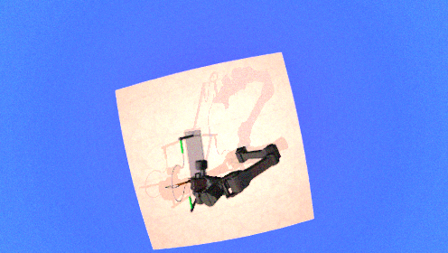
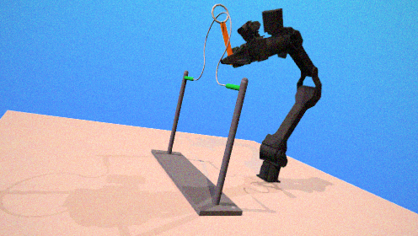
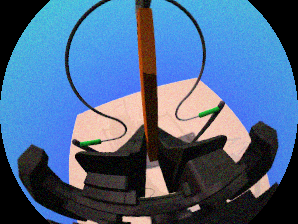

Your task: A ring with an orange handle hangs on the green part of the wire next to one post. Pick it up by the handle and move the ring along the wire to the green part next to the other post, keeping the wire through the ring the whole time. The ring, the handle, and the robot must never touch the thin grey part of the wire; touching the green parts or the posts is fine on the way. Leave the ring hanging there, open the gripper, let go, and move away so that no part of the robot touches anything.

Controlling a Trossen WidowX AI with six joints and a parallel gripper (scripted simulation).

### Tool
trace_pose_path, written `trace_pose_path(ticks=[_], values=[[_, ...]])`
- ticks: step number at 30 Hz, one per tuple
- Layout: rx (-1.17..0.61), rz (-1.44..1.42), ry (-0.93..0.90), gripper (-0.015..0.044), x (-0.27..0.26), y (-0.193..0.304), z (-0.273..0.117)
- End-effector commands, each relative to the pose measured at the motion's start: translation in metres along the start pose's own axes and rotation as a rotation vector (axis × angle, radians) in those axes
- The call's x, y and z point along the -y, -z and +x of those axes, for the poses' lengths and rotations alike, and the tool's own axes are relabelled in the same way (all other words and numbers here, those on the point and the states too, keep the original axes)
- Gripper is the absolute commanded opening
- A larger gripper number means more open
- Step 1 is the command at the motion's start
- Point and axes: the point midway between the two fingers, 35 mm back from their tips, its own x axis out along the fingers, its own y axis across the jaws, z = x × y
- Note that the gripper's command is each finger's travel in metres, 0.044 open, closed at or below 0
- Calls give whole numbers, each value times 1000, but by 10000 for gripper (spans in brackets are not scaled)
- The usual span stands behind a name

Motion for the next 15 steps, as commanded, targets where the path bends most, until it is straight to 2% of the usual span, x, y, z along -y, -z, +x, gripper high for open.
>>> trace_pose_path(ticks=[1,15], values=[[6,-49,29,-150,3,0,1],[28,-209,117,-150,10,-1,1]])
